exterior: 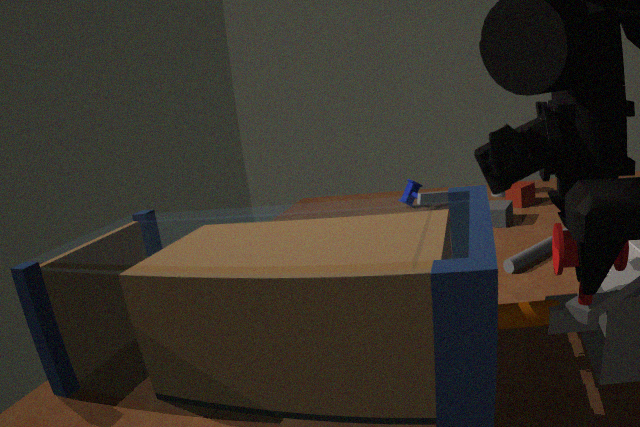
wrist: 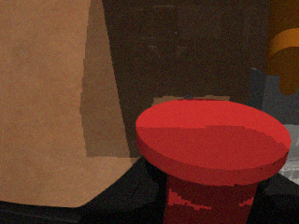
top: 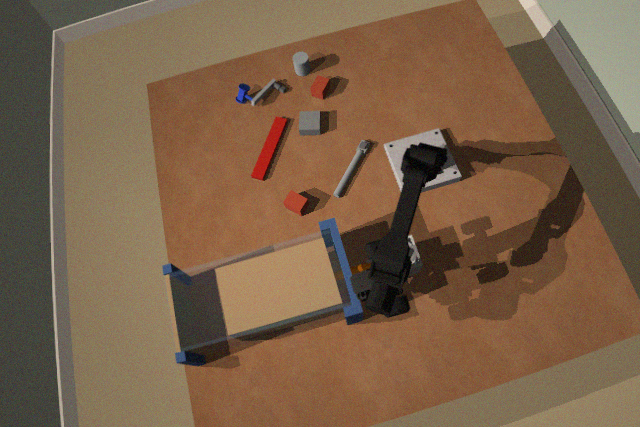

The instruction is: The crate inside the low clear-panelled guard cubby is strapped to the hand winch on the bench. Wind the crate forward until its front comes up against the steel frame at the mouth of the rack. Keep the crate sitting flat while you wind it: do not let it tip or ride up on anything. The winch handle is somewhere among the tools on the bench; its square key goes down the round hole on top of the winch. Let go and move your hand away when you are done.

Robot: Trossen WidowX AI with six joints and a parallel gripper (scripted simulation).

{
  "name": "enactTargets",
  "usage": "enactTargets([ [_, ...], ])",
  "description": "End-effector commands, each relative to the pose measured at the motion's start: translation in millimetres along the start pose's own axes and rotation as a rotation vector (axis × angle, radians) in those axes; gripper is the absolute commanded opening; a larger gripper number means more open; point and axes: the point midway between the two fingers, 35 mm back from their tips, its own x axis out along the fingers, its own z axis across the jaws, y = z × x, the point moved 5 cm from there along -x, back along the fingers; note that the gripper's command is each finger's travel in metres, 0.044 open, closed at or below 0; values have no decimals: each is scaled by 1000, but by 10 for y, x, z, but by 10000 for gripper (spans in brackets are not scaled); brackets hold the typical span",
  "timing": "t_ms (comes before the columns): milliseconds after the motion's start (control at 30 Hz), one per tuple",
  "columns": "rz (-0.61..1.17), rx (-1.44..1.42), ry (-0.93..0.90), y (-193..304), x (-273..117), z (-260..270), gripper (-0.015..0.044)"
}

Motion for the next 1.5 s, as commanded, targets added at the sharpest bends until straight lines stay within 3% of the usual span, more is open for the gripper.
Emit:
enactTargets([
  [0, 27, -28, -24, 179, -9, 134, 0],
  [1467, 29, -28, -25, 491, -19, 255, 0],
])
